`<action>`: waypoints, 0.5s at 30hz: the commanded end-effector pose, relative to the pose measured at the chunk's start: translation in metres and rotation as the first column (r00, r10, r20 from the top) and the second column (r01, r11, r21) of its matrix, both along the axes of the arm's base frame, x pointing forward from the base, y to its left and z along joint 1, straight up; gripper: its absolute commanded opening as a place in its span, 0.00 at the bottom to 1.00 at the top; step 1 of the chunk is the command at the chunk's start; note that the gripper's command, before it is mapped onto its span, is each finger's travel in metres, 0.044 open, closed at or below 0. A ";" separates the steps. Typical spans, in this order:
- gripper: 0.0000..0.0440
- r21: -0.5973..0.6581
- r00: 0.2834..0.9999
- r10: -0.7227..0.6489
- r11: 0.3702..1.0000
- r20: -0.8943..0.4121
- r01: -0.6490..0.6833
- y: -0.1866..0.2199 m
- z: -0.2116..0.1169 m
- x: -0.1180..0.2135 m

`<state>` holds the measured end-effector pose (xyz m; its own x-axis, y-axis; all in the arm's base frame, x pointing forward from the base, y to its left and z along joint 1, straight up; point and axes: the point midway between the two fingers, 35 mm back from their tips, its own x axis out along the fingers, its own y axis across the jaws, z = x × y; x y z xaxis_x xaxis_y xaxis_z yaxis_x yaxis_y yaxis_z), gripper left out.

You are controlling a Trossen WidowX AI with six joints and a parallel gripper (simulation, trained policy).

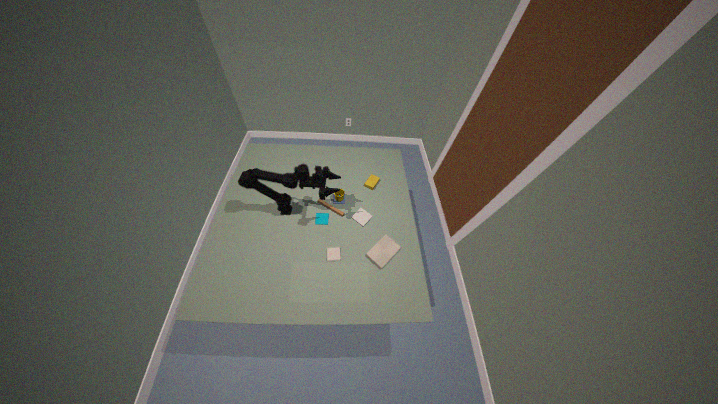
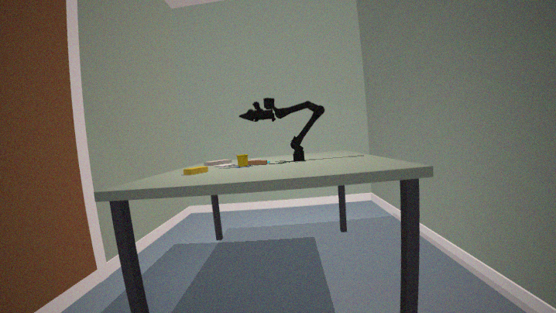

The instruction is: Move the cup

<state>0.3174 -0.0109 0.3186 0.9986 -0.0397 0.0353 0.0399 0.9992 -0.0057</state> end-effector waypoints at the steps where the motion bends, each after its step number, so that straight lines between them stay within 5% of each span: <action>1: 0.85 0.000 1.000 0.002 1.000 0.001 -0.002 0.001 0.002 0.000; 12: 0.20 0.026 0.999 0.012 1.000 -0.047 -0.011 0.005 0.010 0.007; 15: 0.17 0.047 0.997 0.018 0.999 -0.072 -0.015 0.007 0.011 0.010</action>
<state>0.3251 -0.0054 0.3267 0.9994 -0.0262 -0.0224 0.0266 0.9995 0.0195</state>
